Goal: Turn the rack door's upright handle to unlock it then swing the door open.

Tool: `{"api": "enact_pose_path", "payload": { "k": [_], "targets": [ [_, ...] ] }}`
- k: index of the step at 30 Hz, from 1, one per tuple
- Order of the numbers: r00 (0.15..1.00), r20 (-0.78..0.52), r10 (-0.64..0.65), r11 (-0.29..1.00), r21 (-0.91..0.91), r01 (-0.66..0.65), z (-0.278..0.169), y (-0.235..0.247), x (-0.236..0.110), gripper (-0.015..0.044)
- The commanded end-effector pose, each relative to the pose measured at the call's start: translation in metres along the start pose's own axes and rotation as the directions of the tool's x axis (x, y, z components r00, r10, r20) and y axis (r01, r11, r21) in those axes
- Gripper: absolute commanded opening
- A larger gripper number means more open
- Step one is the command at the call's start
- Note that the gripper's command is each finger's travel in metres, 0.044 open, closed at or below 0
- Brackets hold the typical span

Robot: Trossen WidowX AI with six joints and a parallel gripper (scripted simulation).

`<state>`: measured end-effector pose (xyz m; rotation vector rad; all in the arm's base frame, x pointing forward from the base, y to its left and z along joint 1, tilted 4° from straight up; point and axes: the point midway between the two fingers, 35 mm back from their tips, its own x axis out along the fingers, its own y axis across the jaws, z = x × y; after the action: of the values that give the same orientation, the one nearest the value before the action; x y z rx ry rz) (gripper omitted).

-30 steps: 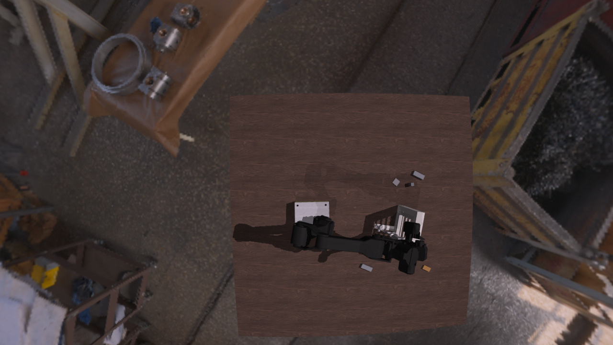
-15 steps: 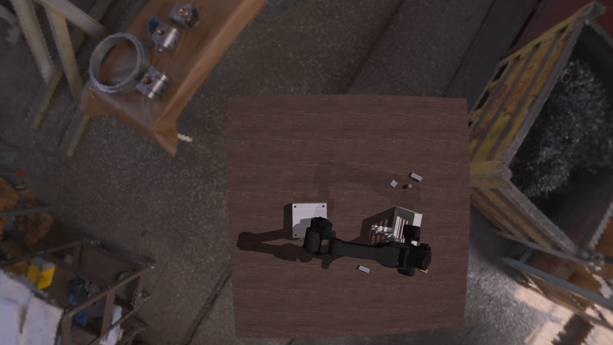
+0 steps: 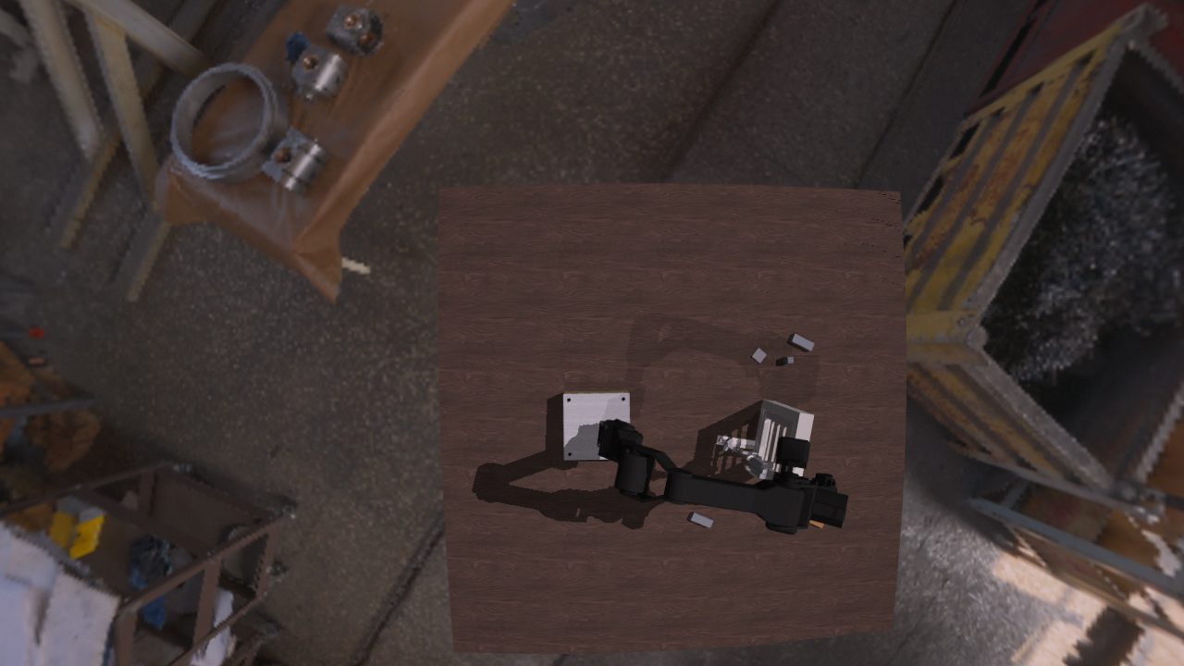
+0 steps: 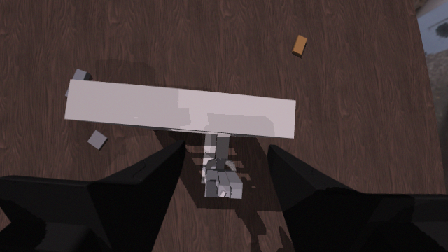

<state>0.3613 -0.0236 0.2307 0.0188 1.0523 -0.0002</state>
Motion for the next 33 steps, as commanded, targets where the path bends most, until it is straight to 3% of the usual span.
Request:
{"api": "enact_pose_path", "payload": {
  "k": [1,17,33],
  "targets": [
    [0.995,-0.096,0.012,1.000,0.004,-0.012,-0.005,-0.001,0.003,0.0282],
    [0.903,-0.427,0.050,0.998,0.043,-0.035,-0.029,-0.004,0.000,0.0282],
    [0.895,-0.444,0.052,0.998,0.046,-0.035,-0.036,-0.003,0.014,0.0282]
  ]
}}
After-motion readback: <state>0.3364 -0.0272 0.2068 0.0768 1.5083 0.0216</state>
